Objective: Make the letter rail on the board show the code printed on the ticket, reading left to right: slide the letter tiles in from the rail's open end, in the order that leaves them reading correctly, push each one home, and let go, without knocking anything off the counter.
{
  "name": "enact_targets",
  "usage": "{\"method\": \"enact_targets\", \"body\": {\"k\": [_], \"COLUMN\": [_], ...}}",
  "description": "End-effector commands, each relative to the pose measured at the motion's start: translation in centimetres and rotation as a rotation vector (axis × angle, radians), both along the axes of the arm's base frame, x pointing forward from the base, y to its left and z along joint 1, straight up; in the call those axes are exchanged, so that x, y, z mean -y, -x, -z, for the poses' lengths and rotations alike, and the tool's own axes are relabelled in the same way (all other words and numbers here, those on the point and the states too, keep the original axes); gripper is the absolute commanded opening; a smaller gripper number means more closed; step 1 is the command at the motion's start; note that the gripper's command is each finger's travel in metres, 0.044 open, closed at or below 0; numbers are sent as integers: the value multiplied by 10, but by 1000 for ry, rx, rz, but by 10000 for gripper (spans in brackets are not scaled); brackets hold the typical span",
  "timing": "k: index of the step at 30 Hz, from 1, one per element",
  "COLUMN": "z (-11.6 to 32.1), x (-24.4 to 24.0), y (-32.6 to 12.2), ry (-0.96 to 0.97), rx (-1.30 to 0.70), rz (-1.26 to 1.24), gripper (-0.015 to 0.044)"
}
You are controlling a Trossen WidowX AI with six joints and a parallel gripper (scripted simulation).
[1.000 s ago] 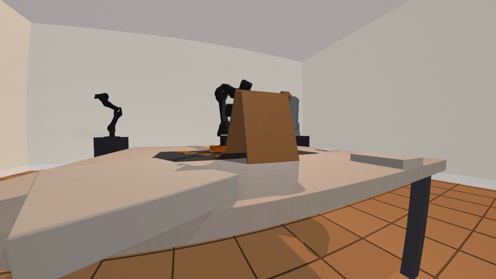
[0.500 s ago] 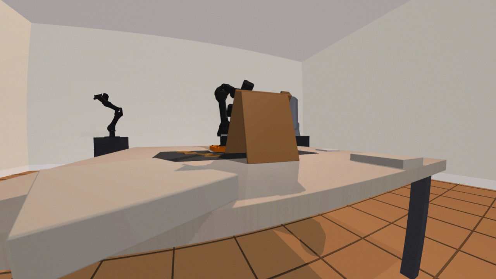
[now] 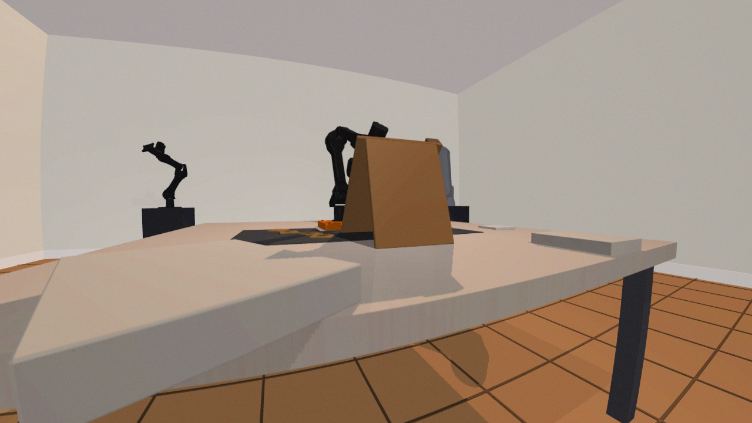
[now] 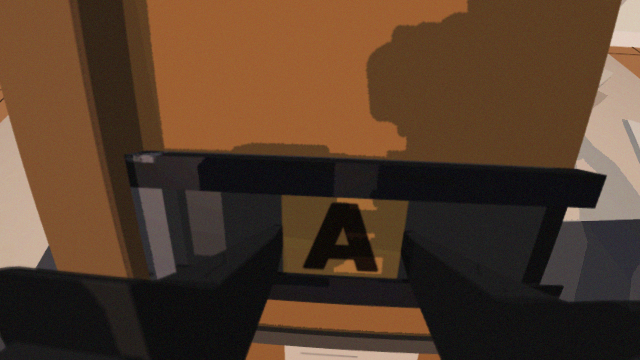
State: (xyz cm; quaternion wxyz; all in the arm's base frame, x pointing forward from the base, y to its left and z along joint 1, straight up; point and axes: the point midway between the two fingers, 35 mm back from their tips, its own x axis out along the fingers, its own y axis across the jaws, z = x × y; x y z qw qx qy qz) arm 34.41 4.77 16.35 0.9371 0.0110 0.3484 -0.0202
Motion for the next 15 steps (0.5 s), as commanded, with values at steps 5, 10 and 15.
{"method": "enact_targets", "body": {"k": [5, 10, 15], "z": [-1, -1, -1], "x": [-5, -8, -11], "y": [-1, -1, -1], "ry": [-1, -2, -2], "rx": [1, 1, 1], "rz": [5, 5, 5], "gripper": [0, 0, 0]}}
